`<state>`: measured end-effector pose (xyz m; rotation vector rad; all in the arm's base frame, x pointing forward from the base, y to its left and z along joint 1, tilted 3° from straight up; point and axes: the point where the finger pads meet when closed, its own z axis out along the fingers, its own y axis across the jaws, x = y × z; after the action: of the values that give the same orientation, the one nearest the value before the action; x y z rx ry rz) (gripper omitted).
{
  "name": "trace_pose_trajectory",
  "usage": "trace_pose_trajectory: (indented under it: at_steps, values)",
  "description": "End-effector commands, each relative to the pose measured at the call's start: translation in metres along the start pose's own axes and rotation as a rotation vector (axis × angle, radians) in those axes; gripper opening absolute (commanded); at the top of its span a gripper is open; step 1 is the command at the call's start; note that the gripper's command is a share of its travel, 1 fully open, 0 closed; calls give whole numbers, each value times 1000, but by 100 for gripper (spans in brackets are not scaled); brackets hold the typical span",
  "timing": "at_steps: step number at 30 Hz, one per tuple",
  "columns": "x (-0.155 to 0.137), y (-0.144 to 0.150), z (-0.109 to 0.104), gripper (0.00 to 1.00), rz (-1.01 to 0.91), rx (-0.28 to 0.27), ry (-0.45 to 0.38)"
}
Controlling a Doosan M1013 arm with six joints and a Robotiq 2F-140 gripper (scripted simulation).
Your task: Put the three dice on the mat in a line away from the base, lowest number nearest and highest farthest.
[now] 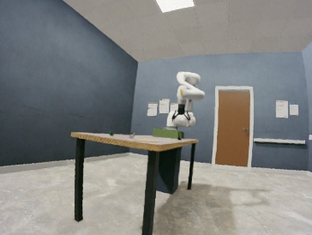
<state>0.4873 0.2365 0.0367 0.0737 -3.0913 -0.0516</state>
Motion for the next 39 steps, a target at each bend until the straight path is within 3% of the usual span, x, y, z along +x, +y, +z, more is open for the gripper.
trace_pose_trajectory:
  at_steps: [1, 7, 36, 39]
  values:
    - [0, 0, 0, 100, -10, -1, -1]
    - [0, 0, 0, 100, -73, -1, -1]
    - [-1, 1, 10, 100, -1046, 0, -1]
    - [-1, 1, 10, 100, -1056, 0, -1]
